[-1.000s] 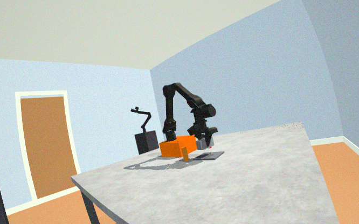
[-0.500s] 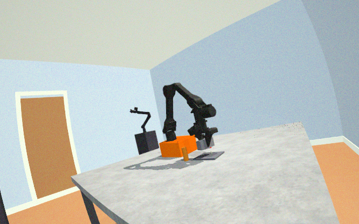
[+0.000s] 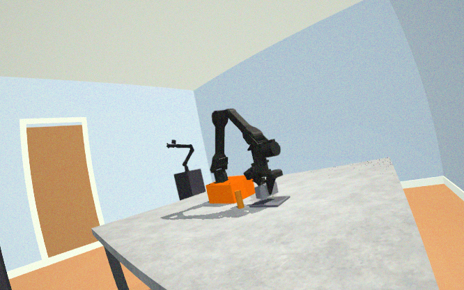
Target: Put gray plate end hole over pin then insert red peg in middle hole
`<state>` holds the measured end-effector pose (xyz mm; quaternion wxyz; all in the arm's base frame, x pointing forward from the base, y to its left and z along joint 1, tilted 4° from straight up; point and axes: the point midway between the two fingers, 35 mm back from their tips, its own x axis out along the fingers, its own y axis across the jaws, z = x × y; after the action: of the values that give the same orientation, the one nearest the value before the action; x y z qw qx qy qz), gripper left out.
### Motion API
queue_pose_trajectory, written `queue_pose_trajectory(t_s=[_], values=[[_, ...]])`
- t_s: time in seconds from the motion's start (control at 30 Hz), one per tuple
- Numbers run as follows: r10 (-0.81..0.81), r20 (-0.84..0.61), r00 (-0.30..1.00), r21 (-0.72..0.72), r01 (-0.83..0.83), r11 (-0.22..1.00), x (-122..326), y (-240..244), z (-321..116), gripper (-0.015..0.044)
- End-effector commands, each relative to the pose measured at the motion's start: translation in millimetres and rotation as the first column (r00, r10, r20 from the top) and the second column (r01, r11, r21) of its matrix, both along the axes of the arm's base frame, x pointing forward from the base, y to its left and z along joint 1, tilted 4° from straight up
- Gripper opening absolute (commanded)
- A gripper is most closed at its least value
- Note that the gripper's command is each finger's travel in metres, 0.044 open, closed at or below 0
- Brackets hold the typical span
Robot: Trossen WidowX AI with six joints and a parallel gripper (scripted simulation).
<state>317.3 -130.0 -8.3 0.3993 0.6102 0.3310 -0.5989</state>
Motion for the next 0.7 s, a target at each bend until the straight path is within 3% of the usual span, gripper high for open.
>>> queue_pose_trajectory(t_s=[0.0,0.5,0.67], values=[[-0.003,-0.005,1.000,0.007,0.003,1.000,-1.8,1.0,-7.5,0.0000],[-0.002,-0.001,1.000,0.001,0.002,1.000,0.7,-0.9,-14.6,0.0000],[-0.002,-0.001,1.000,0.001,0.002,1.000,0.7,-0.9,-14.6,0.0131]])
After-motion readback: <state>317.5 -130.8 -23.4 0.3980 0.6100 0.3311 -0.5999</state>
